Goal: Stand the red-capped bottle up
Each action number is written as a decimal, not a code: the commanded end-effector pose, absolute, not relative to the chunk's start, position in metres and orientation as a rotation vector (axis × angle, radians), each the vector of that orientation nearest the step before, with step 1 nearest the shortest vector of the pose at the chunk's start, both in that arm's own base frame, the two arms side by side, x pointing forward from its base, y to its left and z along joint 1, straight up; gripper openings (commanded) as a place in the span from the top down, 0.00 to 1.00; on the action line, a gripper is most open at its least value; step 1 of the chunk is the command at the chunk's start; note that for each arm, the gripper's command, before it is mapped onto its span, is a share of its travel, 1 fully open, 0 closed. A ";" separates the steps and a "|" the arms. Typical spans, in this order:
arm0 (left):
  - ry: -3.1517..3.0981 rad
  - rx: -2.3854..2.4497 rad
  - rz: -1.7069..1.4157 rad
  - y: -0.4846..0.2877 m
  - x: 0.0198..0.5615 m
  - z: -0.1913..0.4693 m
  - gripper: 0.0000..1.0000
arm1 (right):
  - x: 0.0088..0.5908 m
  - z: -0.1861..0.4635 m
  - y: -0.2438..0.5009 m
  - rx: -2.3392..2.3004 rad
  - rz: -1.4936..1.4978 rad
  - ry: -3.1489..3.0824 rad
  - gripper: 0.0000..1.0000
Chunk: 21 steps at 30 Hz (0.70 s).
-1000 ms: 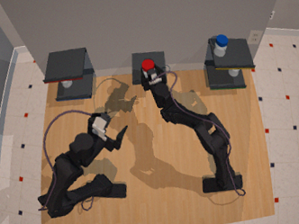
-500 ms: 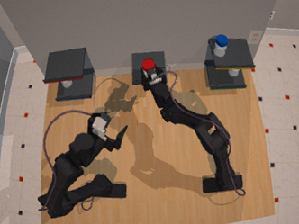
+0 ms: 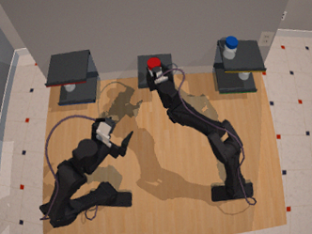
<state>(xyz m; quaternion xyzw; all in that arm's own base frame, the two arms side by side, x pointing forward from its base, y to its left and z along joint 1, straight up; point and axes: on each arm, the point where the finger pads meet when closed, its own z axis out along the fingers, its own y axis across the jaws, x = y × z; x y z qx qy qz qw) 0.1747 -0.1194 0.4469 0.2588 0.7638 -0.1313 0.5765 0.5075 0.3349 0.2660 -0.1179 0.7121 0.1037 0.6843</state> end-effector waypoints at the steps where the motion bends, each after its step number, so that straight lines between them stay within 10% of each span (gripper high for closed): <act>1: 1.762 0.582 -0.323 -0.116 0.171 0.458 0.11 | 0.505 0.328 0.332 -0.233 0.251 1.537 0.48; 21: 1.606 0.671 -0.477 -0.239 0.237 0.465 0.11 | 0.505 0.326 0.244 -0.322 0.390 1.381 0.48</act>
